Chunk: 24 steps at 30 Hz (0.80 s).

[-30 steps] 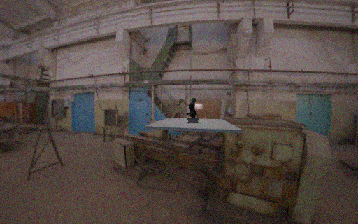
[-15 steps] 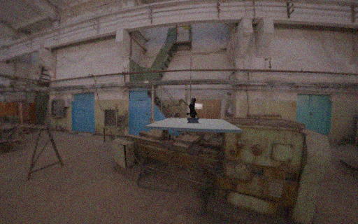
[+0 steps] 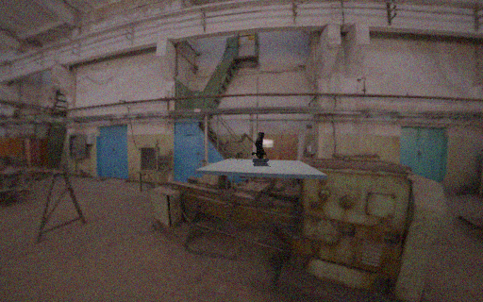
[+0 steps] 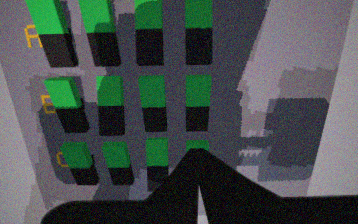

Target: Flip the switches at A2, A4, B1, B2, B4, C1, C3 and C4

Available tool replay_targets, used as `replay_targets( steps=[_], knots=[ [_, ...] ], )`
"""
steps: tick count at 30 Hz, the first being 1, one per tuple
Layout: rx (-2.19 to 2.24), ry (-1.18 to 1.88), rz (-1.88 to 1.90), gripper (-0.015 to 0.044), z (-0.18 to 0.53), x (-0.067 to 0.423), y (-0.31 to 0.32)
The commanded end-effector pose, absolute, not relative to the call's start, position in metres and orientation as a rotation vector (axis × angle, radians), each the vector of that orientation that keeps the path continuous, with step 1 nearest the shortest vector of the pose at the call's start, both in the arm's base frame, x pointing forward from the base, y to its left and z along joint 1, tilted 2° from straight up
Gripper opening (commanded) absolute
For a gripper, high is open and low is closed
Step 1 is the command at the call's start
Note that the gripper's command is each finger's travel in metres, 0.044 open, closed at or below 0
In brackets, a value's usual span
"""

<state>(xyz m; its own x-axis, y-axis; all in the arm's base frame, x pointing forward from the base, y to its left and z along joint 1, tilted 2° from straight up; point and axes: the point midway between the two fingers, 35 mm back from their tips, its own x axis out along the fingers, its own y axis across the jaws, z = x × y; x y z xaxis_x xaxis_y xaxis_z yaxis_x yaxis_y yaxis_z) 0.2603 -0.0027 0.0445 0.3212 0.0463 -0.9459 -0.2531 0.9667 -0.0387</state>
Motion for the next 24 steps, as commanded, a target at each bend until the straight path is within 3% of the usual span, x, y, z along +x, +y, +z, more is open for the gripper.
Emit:
replay_targets(
  steps=[1, 24],
  knots=[
    [-0.192, 1.229, 0.192, 0.0000, 0.044, 0.261, -0.003],
    [-0.191, 1.223, 0.197, 0.0000, 0.059, 0.257, -0.004]
  ],
)
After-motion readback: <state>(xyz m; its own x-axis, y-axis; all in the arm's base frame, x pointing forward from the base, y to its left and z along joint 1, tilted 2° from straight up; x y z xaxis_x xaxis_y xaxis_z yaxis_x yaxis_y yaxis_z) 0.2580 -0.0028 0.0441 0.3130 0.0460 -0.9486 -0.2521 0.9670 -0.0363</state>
